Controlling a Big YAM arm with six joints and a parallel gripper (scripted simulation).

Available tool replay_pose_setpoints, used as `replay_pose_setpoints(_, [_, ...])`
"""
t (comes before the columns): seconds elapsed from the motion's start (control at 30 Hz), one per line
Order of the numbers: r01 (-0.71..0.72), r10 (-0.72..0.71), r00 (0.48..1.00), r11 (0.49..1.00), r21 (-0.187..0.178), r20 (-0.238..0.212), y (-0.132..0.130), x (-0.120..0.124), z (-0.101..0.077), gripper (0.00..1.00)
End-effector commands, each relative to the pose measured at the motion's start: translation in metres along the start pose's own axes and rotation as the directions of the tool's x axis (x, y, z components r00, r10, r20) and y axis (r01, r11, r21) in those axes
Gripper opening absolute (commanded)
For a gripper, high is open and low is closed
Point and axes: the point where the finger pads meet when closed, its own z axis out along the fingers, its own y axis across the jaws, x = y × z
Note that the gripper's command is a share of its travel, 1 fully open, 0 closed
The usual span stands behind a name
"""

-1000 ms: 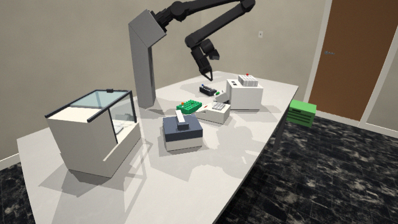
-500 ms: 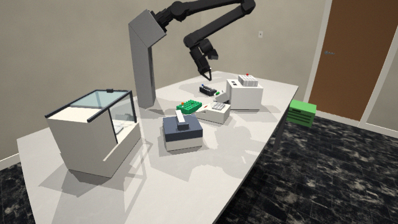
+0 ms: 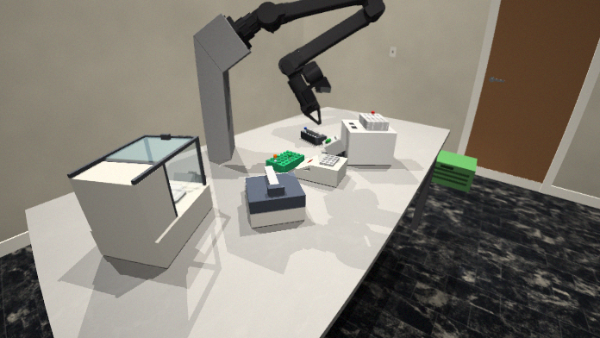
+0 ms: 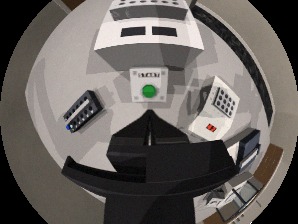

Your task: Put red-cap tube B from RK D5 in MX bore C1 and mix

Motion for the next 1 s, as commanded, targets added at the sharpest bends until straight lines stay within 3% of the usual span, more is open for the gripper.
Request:
replay_pose_setpoints(0.0, [-0.005,0.005,1.000,1.000,-0.009,-0.020,0.005,0.007,0.000,0.00])
replay_pose_setpoints(0.97, [-0.010,0.010,1.000,1.000,-0.008,-0.025,0.006,0.009,0.045,0.00])
